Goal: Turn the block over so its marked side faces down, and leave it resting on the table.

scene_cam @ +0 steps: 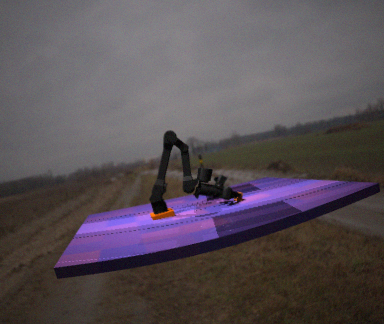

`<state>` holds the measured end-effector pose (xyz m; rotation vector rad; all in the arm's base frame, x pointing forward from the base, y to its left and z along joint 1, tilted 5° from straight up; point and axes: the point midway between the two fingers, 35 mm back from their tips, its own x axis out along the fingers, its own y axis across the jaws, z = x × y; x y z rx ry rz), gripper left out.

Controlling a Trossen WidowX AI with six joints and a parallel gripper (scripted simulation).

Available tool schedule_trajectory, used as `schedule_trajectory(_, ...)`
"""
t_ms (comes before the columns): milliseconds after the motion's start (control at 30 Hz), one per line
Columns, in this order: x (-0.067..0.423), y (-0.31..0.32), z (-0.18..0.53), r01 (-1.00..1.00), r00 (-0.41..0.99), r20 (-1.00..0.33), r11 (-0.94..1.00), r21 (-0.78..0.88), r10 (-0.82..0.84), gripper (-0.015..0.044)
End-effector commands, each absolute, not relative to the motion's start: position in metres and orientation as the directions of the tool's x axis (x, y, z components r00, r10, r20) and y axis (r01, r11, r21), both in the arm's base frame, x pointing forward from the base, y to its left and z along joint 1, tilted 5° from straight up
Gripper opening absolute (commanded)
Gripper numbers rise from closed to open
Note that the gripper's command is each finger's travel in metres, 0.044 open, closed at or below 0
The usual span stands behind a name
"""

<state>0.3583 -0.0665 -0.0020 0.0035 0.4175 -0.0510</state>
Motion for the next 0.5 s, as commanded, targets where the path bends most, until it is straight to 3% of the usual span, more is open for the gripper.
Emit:
schedule_trajectory(0,0.3581,-0.0661,-0.0021,0.050,0.913,-0.405,0.999,-0.001,-0.046,0.0420)
schedule_trajectory(33,0.3581,-0.0661,-0.0021,0.050,0.913,-0.405,0.999,-0.001,-0.046,0.0440)
schedule_trajectory(467,0.3581,-0.0661,-0.0021,0.050,0.913,-0.405,0.999,-0.001,-0.046,0.0440)
